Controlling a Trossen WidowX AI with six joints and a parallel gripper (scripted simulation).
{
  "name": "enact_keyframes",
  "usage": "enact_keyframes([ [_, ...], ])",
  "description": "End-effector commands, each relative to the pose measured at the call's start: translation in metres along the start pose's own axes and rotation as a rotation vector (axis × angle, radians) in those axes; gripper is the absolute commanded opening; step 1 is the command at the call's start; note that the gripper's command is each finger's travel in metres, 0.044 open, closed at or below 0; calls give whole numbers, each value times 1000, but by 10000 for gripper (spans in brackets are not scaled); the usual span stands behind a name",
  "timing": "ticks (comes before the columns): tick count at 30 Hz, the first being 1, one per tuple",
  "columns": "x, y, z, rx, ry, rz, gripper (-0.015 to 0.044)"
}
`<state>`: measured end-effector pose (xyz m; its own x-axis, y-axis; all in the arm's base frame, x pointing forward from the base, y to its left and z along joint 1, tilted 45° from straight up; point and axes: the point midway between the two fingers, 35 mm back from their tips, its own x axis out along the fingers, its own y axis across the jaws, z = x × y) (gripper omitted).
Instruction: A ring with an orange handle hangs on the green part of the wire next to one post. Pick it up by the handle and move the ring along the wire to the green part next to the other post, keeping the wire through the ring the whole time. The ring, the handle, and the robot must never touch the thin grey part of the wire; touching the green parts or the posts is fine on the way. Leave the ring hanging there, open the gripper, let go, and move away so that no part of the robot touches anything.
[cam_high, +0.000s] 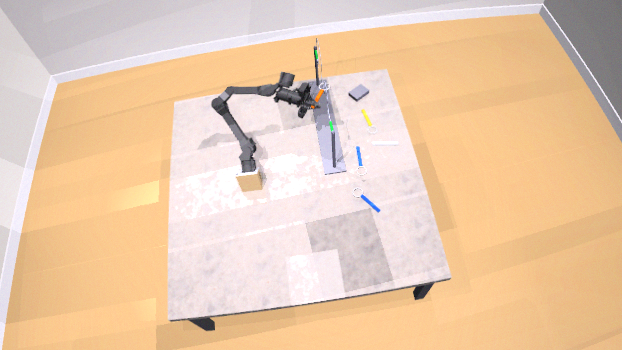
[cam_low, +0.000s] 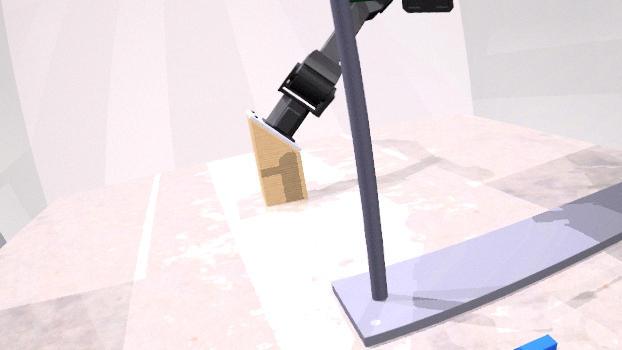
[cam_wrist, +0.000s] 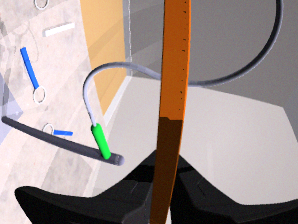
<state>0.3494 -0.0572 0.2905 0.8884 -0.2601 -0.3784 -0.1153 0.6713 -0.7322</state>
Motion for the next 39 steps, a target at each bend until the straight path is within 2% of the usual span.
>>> enact_keyframes([
  [1,-1,-1,2,50,-12,20,-150],
  [39,-3,38,17,680,-93,380,-150],
])
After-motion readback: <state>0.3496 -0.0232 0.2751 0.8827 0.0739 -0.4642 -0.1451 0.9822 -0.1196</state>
